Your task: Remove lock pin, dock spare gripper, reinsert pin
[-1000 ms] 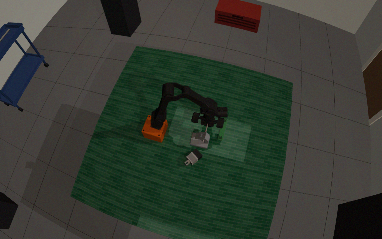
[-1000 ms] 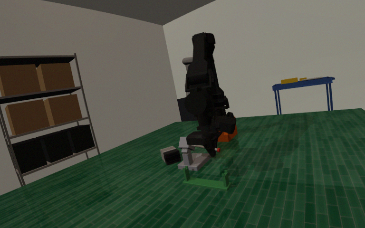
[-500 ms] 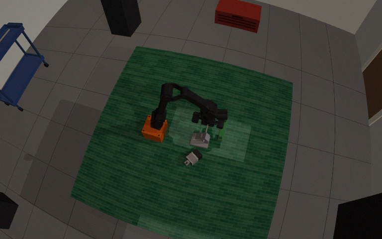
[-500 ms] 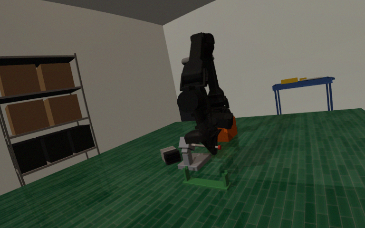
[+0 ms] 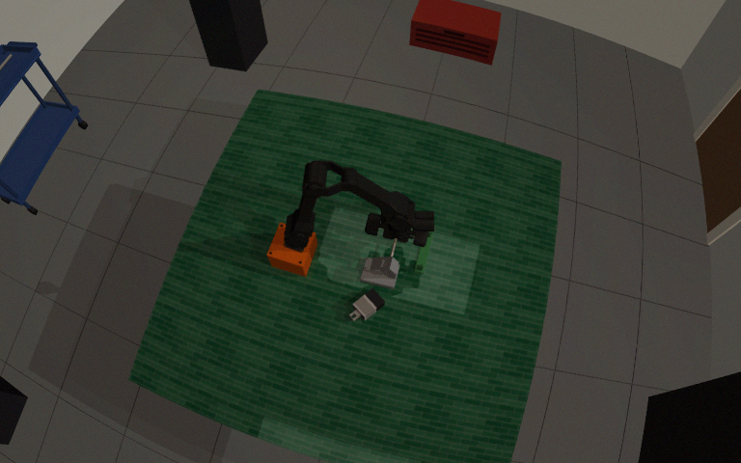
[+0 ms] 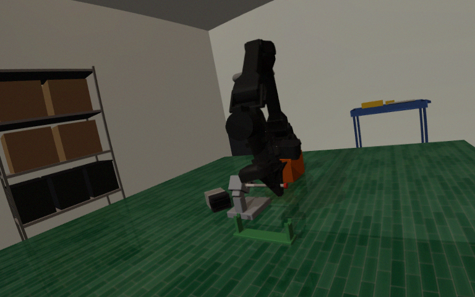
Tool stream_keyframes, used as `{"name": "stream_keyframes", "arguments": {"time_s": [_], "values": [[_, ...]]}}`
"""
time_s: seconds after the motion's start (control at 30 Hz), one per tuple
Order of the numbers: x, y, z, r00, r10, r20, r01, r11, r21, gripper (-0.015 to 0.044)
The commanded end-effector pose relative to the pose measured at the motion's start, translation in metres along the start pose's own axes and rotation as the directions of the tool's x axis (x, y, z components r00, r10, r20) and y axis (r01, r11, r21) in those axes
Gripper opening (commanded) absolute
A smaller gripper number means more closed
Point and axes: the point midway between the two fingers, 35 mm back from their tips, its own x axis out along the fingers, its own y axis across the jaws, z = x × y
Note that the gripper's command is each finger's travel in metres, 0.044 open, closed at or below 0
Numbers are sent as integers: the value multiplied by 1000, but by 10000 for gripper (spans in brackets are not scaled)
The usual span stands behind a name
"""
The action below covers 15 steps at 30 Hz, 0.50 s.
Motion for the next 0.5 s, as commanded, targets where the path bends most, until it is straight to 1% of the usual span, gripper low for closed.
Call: {"name": "stream_keyframes", "arguments": {"time_s": [0.0,0.47], "values": [[-1,-1,4,1000,-1,4,1,1000,2,0],[1,-1,15,1000,-1,2,1,1000,1,0]]}}
